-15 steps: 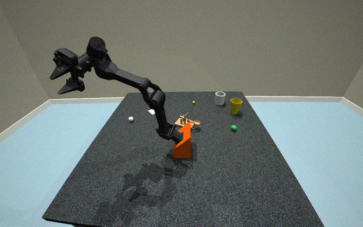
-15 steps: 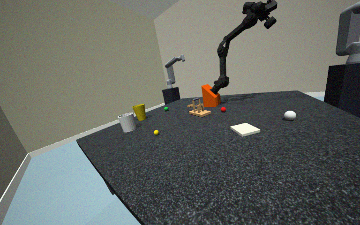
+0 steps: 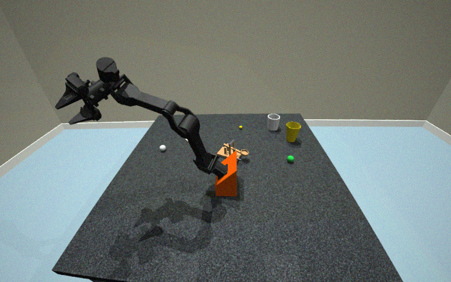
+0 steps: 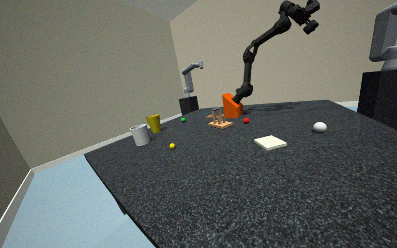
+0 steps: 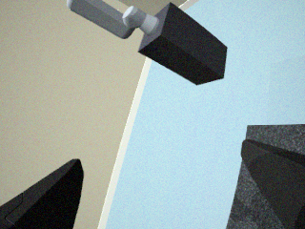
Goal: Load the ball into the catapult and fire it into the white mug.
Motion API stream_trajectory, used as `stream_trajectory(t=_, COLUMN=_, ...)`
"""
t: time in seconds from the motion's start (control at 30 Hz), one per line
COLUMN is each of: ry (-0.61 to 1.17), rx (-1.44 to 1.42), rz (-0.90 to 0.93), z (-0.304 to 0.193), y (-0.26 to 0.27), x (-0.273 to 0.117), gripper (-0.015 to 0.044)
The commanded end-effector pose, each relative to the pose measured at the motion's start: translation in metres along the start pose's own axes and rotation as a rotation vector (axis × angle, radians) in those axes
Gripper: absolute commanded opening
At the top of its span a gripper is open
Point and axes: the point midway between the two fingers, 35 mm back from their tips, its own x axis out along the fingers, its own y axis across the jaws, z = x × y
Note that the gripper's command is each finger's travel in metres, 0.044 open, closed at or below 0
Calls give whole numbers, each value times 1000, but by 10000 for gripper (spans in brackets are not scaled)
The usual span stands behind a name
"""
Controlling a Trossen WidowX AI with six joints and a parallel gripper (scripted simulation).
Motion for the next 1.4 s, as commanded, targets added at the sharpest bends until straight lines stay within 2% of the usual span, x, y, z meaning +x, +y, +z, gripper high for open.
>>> stream_trajectory(t=0.0, ry=-55, rx=-7, rz=-81, z=19, y=-49, x=2, gripper=440)
stream_trajectory(t=0.23, ry=-146, rx=-54, rz=-249, z=44, y=-131, x=-10, gripper=440)
stream_trajectory(t=0.5, ry=-228, rx=-116, rz=-484, z=60, y=-218, x=-47, gripper=440)
stream_trajectory(t=0.7, ry=-272, rx=-125, rz=-685, z=60, y=-277, x=-92, gripper=440)
stream_trajectory(t=0.9, ry=-320, rx=-148, rz=-803, z=60, y=-309, x=-121, gripper=440)
stream_trajectory(t=1.13, ry=-281, rx=-153, rz=-1011, z=42, y=-367, x=-183, gripper=440)
stream_trajectory(t=1.37, ry=-293, rx=-108, rz=-1187, z=27, y=-395, x=-238, gripper=440)
